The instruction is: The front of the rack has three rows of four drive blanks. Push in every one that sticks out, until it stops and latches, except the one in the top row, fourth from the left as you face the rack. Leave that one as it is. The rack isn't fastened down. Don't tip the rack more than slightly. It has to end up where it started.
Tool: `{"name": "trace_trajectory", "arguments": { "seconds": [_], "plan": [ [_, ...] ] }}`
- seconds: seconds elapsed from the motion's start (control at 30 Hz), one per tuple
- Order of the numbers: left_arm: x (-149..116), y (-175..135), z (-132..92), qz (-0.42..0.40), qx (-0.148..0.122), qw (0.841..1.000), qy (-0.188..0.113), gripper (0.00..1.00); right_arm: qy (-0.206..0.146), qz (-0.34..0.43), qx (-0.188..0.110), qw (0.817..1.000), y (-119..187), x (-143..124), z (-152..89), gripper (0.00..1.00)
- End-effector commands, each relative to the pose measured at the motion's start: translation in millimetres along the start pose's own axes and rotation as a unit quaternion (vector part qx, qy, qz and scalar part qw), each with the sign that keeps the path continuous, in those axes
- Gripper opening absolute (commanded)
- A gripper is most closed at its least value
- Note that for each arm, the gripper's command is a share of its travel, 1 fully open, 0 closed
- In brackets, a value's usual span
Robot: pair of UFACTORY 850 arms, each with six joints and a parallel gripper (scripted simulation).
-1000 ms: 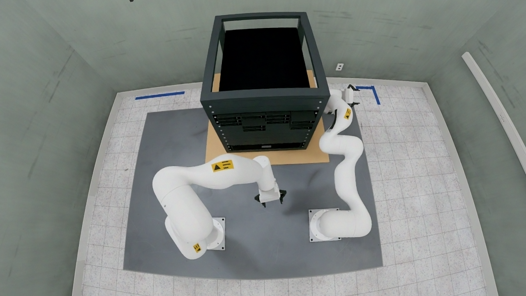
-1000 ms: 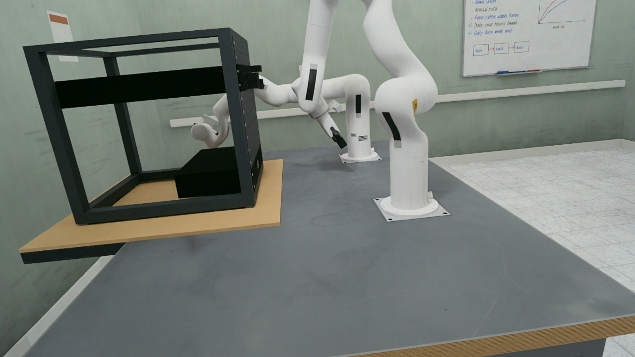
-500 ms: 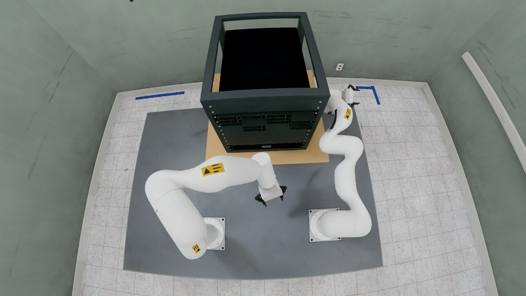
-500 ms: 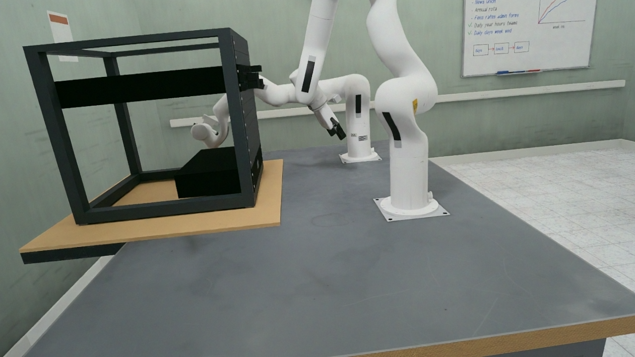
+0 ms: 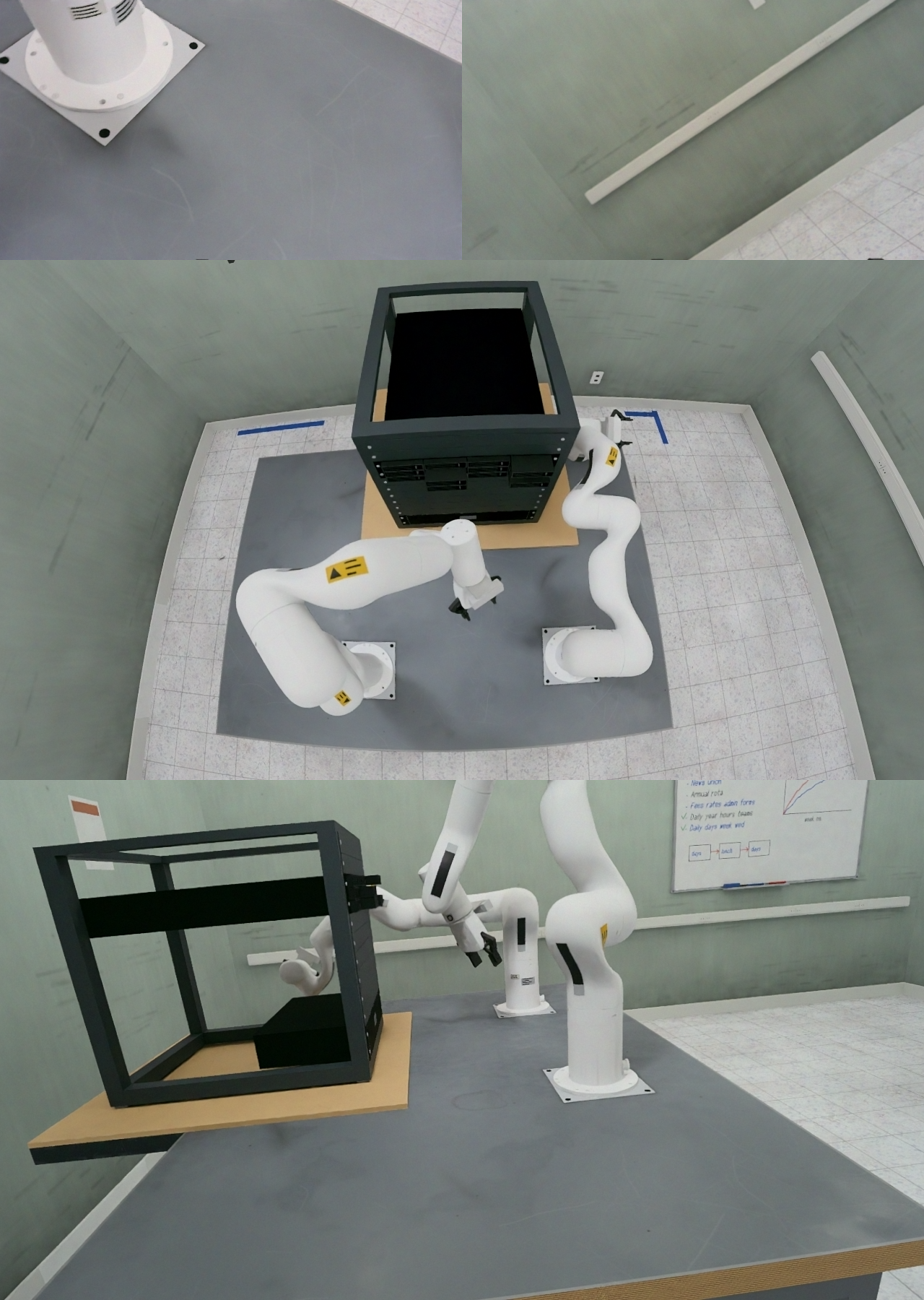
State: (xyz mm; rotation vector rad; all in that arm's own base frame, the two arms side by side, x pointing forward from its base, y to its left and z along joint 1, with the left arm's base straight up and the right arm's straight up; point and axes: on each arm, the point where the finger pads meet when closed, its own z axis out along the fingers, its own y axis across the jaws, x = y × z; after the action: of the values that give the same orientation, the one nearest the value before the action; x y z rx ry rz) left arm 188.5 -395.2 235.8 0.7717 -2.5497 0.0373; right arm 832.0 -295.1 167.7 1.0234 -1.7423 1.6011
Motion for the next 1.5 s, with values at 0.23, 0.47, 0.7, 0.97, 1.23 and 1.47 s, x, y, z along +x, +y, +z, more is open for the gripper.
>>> {"name": "trace_trajectory", "arguments": {
  "seconds": [0.23,0.47,0.7,0.97,1.23,1.47],
  "plan": [
    [6.5,3.9,-35.0,-0.113,0.002,0.993,-0.026,1.0,0.0,0.002,0.001,1.0,18.4,14.5,-1.2,1.0],
    [9.0,7.1,-53.6,-0.173,0.008,0.984,-0.04,1.0,0.0,0.001,0.001,1.0,44.9,32.6,-3.3,1.0],
    [11.3,11.8,-76.3,-0.245,0.018,0.968,-0.057,1.0,0.0,0.001,0.001,1.0,86.7,60.8,-6.1,1.0],
    [13.2,18.1,-102.0,-0.327,0.035,0.941,-0.075,1.0,-0.001,0.001,0.001,1.0,165.0,113.8,-12.0,1.0],
    [14.2,24.7,-125.3,-0.399,0.054,0.911,-0.09,1.0,-0.001,0.001,0.001,1.0,234.6,160.9,-16.9,1.0],
    [14.6,31.9,-148.5,-0.468,0.078,0.874,-0.102,1.0,-0.002,0.001,0.001,1.0,311.4,212.6,-22.0,1.0]
  ]
}}
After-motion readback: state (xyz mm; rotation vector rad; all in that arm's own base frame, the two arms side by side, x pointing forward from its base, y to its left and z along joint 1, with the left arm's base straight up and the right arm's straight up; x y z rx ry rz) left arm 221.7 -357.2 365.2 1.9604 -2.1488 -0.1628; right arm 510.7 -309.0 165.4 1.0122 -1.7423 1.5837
